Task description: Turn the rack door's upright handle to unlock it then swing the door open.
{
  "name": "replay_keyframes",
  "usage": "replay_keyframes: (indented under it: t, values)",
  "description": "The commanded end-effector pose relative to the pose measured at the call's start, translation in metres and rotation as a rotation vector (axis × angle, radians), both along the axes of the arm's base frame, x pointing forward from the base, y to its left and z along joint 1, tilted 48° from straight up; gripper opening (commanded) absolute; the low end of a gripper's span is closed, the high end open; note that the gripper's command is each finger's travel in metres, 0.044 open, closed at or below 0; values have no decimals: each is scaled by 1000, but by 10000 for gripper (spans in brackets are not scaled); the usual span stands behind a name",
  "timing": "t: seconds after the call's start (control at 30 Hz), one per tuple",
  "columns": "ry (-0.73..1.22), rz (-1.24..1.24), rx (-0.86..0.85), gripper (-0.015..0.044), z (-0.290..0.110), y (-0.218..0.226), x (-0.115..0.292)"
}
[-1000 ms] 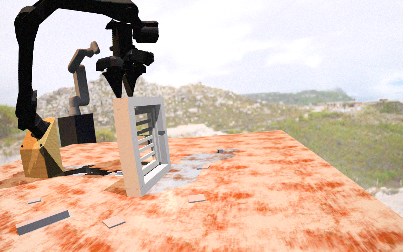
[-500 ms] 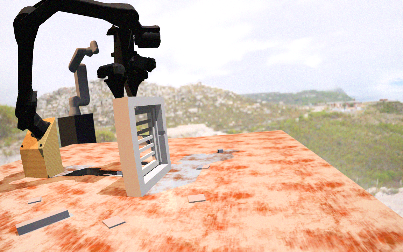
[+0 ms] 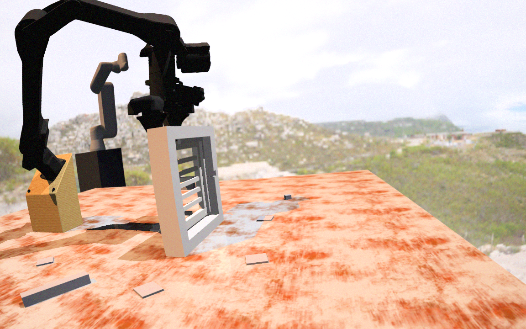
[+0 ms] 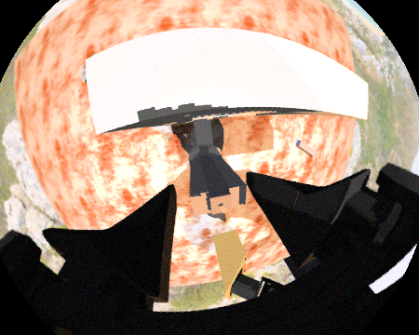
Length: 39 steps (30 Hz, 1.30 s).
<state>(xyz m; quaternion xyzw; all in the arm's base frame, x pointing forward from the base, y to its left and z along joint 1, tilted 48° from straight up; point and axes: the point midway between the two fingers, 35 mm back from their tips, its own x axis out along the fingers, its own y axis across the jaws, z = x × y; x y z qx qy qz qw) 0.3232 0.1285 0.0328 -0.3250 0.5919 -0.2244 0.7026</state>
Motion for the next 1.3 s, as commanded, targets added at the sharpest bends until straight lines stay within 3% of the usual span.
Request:
replay_keyframes:
  t: [0.0,0.4,0.63,1.07,1.27]
  values:
    - [1,6,-8,297,-4,-6,1]
    - [1,6,-10,297,-15,-19,3]
    - [1,6,-10,114,-15,-19,3]
    - [1,6,-10,27,-15,-19,3]
    - [52,55,-25,26,-15,-19,3]
